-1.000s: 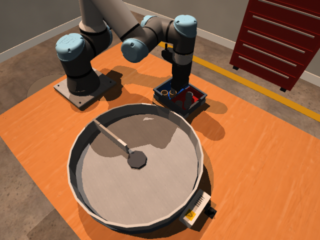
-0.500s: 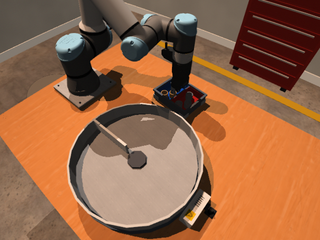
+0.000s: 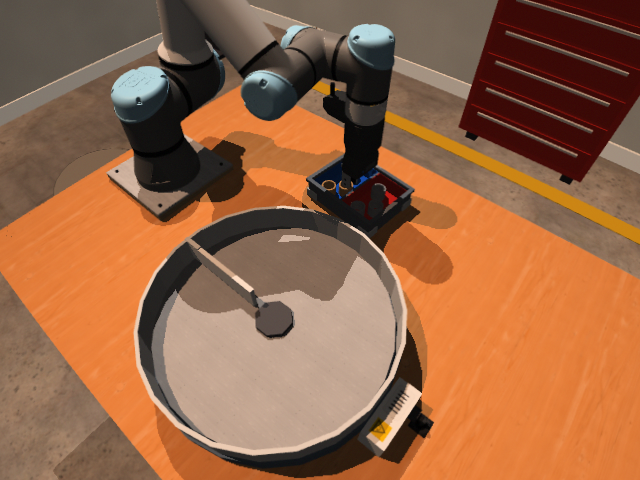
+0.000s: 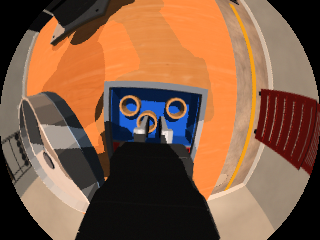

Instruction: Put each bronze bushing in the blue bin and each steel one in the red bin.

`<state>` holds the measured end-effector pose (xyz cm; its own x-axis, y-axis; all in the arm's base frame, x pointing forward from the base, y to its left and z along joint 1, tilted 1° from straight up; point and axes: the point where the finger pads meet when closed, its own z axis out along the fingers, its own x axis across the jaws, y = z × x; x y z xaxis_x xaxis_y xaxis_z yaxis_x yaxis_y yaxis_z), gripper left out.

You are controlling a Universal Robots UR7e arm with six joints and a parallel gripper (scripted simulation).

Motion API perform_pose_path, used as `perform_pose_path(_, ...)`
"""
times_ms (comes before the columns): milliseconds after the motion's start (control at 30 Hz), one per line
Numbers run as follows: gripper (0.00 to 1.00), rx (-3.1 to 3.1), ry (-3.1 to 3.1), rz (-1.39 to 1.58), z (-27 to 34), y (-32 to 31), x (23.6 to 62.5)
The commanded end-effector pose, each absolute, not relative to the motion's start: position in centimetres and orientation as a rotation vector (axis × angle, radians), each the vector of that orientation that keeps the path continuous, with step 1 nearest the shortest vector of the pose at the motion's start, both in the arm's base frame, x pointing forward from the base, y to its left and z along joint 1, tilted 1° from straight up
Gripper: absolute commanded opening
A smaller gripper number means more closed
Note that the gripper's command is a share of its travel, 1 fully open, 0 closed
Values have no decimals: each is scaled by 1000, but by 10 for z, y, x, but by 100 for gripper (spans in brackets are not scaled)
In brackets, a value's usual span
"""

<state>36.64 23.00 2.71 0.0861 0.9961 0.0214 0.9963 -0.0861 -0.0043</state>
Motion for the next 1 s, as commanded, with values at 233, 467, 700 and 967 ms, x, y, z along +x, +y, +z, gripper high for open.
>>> perform_pose_path(233,42,-2303,-2112,-22,30,230,367)
perform_pose_path(467,42,-2303,-2112,-22,33,230,367)
perform_pose_path(700,42,-2303,-2112,-22,35,230,367)
perform_pose_path(967,42,-2303,-2112,-22,36,230,367)
